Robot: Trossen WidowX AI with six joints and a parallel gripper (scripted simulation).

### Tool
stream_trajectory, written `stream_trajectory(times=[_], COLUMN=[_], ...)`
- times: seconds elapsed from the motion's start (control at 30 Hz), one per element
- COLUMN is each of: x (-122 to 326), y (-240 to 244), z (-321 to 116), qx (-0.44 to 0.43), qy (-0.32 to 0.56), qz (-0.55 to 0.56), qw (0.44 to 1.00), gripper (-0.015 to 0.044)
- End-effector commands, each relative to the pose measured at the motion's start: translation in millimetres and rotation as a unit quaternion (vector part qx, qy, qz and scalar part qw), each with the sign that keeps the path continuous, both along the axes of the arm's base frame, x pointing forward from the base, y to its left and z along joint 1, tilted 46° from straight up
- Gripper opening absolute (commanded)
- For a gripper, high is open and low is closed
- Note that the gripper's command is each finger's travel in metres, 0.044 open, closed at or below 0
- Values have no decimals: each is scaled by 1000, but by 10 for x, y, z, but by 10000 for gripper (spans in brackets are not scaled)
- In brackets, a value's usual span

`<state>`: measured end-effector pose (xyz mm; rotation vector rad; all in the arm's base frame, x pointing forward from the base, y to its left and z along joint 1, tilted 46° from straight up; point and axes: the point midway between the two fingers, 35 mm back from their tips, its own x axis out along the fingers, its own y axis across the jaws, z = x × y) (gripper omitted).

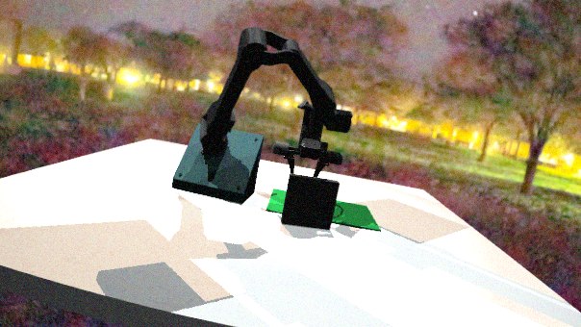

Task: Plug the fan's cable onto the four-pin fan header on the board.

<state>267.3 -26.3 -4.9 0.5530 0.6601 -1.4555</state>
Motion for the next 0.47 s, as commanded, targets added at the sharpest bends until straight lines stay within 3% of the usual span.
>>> stream_trajectory(times=[0.0, 0.1, 0.33, 0.43], x=[-17, -3, -62, -88], y=[53, 126, 848, 912], z=[65, 1, -709, -783], qx=[1, 3, 6, 5], qy=[2, 2, 1, 1], qz=[-6, -5, -6, -6], qw=[1000, 1000, 1000, 1000], gripper=[260, 260, 260, 260])
